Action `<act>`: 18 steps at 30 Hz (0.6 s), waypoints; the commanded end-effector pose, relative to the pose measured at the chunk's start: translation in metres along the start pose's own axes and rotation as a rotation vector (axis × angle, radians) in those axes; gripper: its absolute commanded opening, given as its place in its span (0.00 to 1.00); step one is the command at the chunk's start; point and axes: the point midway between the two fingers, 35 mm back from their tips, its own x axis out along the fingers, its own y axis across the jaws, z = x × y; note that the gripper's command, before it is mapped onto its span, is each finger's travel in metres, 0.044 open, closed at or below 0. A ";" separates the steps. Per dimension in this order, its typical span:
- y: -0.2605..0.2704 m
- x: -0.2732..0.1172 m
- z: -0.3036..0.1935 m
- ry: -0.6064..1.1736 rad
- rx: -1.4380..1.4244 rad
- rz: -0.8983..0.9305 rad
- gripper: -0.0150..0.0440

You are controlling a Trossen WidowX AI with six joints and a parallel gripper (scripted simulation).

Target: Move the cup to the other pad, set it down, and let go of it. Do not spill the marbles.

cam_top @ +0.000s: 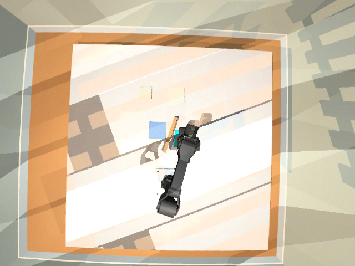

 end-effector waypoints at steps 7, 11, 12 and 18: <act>0.000 -0.002 0.000 0.000 0.000 -0.002 0.96; 0.001 -0.013 0.000 -0.001 0.001 -0.001 1.00; 0.001 -0.016 0.000 -0.001 0.001 -0.001 1.00; 0.002 -0.036 0.000 -0.003 0.003 0.001 1.00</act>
